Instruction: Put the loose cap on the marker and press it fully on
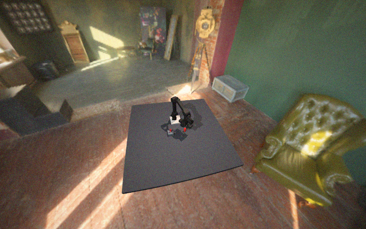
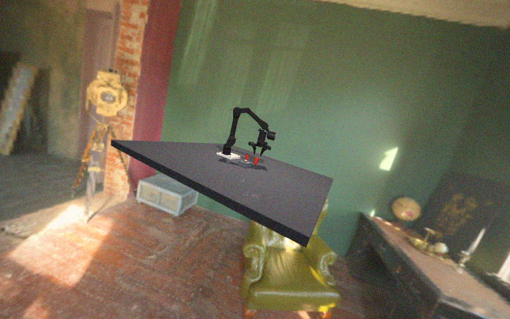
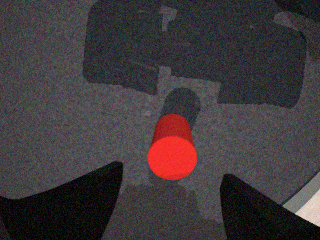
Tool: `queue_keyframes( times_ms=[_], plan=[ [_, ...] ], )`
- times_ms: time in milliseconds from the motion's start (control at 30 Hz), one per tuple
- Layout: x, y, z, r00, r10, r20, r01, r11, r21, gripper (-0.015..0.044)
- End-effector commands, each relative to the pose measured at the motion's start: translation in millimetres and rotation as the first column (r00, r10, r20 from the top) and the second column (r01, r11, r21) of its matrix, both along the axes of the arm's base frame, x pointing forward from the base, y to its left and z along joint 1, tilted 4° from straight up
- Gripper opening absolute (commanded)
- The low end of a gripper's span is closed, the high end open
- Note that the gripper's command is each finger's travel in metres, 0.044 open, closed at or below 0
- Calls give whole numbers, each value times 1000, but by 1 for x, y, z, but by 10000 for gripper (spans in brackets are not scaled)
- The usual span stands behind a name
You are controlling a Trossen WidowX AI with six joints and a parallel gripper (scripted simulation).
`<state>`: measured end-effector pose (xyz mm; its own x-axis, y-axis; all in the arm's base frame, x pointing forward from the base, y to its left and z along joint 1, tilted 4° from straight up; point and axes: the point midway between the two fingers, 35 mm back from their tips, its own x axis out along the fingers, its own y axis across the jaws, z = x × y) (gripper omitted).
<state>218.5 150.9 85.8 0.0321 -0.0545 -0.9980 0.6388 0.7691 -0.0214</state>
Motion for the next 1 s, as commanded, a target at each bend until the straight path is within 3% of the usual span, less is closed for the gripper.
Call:
queue_keyframes(
  times_ms=[0,967],
  plan=[
    [-1,0,-6,1000,6,-6,-6,1000,3,245],
    [1,-2,-52,1000,6,-6,-6,1000,3,245]
  ],
)
